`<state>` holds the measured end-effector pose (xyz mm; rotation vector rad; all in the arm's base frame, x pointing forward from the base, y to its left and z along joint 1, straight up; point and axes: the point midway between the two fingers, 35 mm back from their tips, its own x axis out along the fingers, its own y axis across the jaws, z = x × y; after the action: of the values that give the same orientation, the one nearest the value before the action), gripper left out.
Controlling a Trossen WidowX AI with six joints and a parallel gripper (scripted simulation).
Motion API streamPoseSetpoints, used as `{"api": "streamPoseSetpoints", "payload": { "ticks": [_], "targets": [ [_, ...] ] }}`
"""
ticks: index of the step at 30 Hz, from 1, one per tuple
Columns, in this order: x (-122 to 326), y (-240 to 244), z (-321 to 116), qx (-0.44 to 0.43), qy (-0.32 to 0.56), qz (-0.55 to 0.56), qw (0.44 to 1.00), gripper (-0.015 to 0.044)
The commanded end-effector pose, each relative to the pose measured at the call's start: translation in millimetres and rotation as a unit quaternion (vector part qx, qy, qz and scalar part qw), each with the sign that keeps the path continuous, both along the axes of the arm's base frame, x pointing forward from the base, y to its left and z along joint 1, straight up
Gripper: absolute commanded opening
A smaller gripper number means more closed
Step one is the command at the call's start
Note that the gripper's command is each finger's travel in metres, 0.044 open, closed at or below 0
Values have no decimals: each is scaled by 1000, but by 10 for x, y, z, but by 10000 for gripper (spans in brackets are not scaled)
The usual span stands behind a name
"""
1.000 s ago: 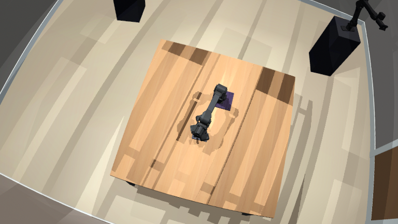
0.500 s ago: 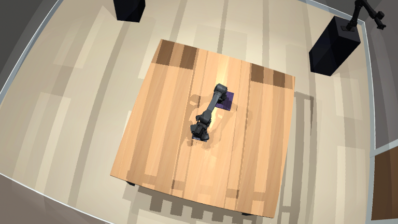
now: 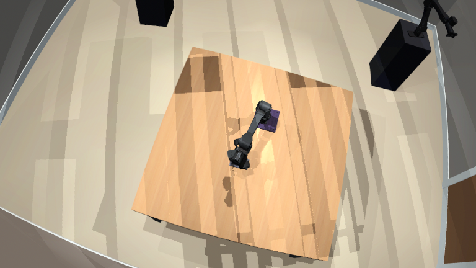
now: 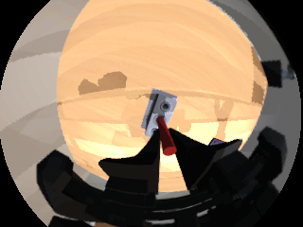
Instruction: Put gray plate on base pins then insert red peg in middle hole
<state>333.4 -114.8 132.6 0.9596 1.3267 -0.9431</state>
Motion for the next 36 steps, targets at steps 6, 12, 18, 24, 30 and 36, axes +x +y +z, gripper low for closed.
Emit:
{"api": "streamPoseSetpoints", "payload": {
  "ticks": [6,12,18,24,30,36],
  "targets": [
    [0,1,-24,0,1,0,1000,0],
    [0,1,-24,0,1,0,1000,0],
    [-1,13,-36,0,1,0,1000,0],
    [0,27,-52,0,1,0,1000,0],
    [-1,25,-51,1,2,2,1000,0],
    [-1,25,-51,1,2,2,1000,53]
  ]
}}
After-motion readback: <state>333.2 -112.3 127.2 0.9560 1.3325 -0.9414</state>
